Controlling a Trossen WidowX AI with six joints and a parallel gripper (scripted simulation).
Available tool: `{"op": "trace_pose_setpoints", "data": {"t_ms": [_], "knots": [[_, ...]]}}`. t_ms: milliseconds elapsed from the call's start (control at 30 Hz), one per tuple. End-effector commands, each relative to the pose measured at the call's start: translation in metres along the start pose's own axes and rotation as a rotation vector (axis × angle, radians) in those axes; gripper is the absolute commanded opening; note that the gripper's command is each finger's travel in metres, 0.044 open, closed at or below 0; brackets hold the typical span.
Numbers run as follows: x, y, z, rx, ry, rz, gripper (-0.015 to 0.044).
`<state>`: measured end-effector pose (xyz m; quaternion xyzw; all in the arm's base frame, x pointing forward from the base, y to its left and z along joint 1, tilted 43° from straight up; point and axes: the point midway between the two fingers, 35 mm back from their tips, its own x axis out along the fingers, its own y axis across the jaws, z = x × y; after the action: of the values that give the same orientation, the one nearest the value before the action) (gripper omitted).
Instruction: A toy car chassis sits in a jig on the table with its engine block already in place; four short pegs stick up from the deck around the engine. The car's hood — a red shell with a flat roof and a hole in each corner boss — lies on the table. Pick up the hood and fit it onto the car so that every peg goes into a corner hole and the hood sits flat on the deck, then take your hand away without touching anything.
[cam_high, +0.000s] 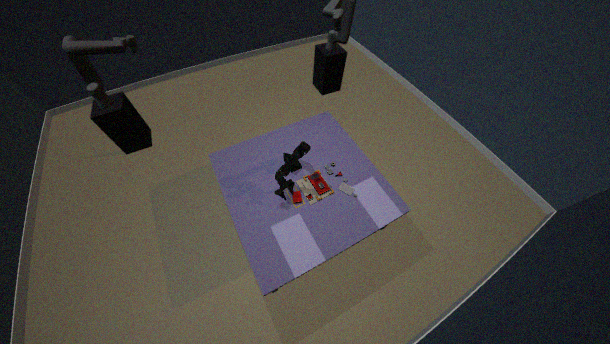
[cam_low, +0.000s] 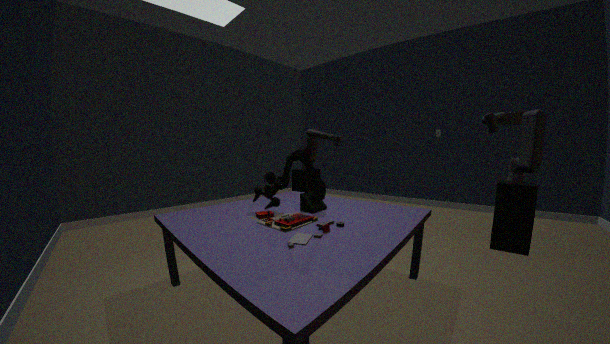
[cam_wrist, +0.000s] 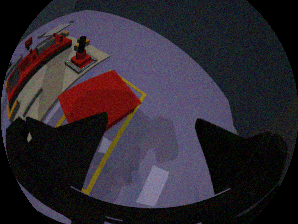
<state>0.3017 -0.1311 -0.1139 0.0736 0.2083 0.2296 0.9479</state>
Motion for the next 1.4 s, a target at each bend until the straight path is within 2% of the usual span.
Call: {"op": "trace_pose_setpoints", "data": {"t_ms": [0, 800, 833, 1200, 1367], "knots": [[-0.023, -0.004, 0.010, 1.027, -0.005, 0.019, 0.0440], [-0.068, 0.001, 0.028, 2.879, 0.011, 0.075, 0.0440], [-0.044, 0.000, 0.009, 1.940, 0.010, 0.015, 0.0440], [-0.044, 0.000, 0.009, 1.940, 0.010, 0.015, 0.0440], [-0.044, 0.000, 0.009, 1.940, 0.010, 0.015, 0.0309]]}}
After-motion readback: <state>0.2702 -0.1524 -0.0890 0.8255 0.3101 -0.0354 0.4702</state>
